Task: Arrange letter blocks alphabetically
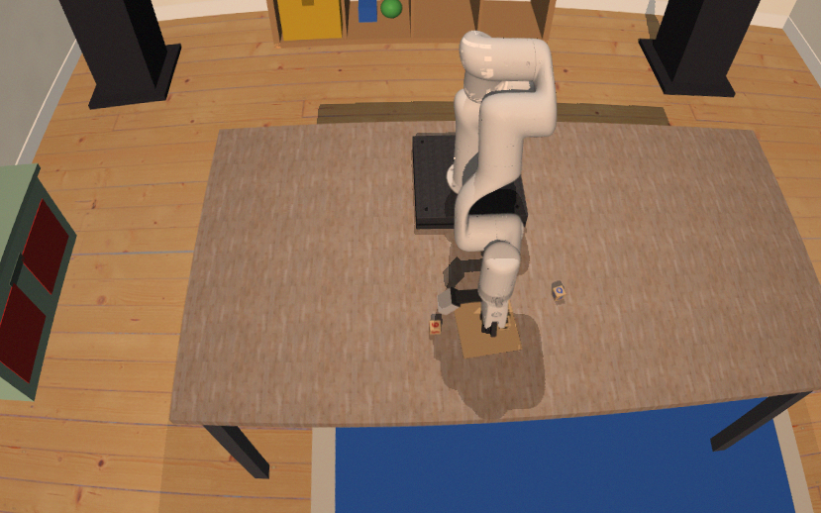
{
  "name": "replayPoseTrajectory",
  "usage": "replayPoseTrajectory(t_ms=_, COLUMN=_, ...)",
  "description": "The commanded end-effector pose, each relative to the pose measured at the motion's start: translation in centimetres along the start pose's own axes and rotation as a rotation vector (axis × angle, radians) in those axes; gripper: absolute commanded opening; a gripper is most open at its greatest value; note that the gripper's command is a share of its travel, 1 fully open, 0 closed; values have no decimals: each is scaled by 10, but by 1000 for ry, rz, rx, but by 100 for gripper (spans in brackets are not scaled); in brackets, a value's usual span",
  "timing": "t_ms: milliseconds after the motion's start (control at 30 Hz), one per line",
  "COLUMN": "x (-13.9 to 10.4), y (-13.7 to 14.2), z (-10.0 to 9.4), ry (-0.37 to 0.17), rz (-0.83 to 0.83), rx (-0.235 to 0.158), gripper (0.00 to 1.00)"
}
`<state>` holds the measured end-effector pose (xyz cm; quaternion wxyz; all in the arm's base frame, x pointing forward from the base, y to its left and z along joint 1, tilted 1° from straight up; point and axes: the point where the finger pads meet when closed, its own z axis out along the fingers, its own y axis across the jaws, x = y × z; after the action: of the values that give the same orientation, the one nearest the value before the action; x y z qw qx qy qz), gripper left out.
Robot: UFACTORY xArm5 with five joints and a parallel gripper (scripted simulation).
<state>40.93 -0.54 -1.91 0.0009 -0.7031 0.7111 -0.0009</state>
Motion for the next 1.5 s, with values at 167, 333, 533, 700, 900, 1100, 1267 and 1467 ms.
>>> replayPoseTrajectory(t_ms=167, x=0, y=-1, z=-1, ry=0, rz=0, rx=3, gripper=21)
replayPoseTrajectory(t_ms=333, x=0, y=-1, z=-1, ry=0, rz=0, rx=3, gripper=21)
replayPoseTrajectory(t_ms=533, x=0, y=-1, z=0, ry=0, rz=0, rx=3, gripper=21)
replayPoseTrajectory(t_ms=700, x=0, y=-1, z=1, ry=0, rz=0, rx=3, gripper=21)
replayPoseTrajectory(t_ms=900, x=0, y=-1, z=2, ry=0, rz=0, rx=3, gripper=21)
replayPoseTrajectory(t_ms=1100, x=0, y=-1, z=3, ry=0, rz=0, rx=3, gripper=21)
replayPoseTrajectory(t_ms=1267, x=0, y=-1, z=3, ry=0, rz=0, rx=3, gripper=21)
replayPoseTrajectory(t_ms=1467, x=0, y=-1, z=3, ry=0, rz=0, rx=3, gripper=21)
